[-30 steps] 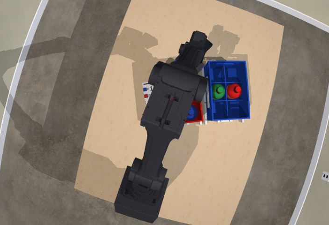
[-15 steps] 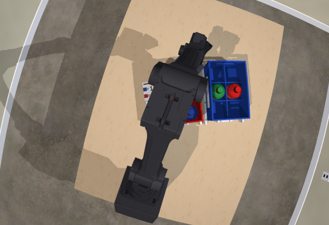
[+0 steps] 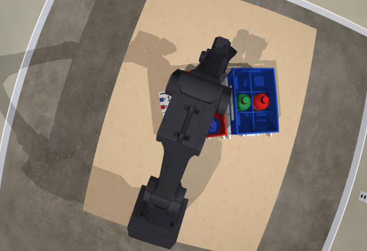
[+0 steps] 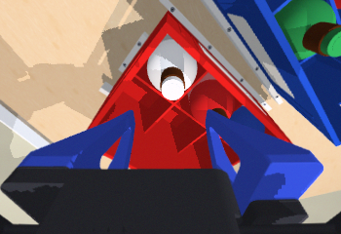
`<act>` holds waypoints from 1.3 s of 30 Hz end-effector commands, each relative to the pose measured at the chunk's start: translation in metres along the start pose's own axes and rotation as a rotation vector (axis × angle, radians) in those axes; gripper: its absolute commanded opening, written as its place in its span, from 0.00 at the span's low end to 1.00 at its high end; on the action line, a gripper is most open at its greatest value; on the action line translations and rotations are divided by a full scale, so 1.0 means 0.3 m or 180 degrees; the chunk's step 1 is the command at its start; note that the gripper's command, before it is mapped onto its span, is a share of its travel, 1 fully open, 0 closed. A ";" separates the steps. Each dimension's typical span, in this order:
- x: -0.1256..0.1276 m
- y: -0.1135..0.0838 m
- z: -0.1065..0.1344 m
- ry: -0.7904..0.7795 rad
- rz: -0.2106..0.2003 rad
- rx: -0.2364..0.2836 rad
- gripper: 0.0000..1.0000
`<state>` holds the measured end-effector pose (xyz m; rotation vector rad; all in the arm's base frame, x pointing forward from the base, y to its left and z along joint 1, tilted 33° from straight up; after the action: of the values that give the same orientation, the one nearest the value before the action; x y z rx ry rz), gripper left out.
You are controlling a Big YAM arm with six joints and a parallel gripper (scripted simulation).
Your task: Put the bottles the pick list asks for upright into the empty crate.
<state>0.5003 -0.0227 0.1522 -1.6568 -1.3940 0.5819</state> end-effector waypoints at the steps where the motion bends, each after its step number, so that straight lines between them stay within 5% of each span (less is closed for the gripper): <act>1: -0.005 -0.037 -0.027 -0.0017 -0.0028 -0.0113 0.61; 39: 0.001 -0.021 -0.024 -0.0005 -0.0023 -0.0072 0.61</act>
<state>0.4984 -0.0235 0.1511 -1.6560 -1.3938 0.5823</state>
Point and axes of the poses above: the point where the finger pads meet when closed, its own y axis out along the fingers, its own x axis across the jaws, z = x × y, the point moved 6 cm from there along -y, back along the fingers, and after that the axes turned 6 degrees about -y, right-handed, at the moved point
